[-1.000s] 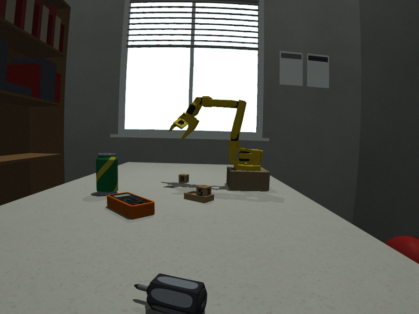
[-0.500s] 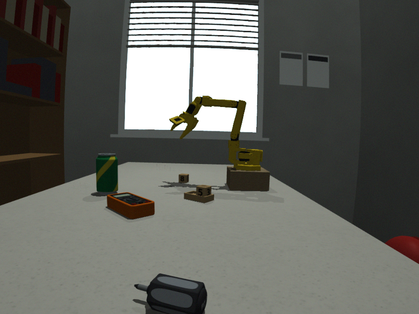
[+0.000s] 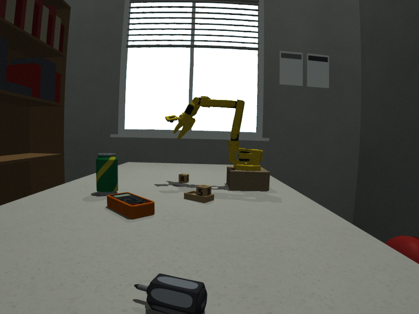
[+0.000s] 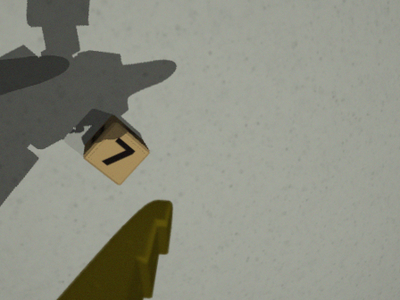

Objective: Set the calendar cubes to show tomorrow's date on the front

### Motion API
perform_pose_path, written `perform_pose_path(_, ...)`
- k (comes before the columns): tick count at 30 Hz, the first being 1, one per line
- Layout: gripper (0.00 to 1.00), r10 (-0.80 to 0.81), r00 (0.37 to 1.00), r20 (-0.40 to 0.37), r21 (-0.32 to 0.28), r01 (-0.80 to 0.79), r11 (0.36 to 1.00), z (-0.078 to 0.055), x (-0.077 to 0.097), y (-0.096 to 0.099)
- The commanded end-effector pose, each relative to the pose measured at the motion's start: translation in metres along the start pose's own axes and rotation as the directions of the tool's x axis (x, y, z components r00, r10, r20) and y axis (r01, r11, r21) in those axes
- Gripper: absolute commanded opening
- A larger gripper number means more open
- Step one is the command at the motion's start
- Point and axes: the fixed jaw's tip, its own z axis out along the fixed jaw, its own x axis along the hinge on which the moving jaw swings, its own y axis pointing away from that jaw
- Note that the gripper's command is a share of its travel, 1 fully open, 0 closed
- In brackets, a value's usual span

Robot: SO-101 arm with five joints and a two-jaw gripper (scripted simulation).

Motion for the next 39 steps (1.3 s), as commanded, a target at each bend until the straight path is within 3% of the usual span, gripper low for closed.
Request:
perform_pose_path(1,0.35,0.153,0.988,0.013,-0.001,-0.153,0.988,0.002,-0.007,0.000)
perform_pose_path(5,0.35,0.301,0.953,0.014,-0.006,-0.301,0.954,0.004,-0.010,0.000)
perform_pose_path(7,0.35,0.301,0.953,0.014,-0.006,-0.301,0.954,0.004,-0.010,0.000)
perform_pose_path(20,0.35,0.632,0.775,0.011,-0.017,-0.632,0.775,0.008,-0.018,-0.001)
perform_pose_path(30,0.35,0.710,0.704,0.010,-0.020,-0.710,0.704,0.009,-0.020,-0.001)
perform_pose_path(39,0.35,0.726,0.688,0.009,-0.021,-0.726,0.688,0.009,-0.020,-0.001)
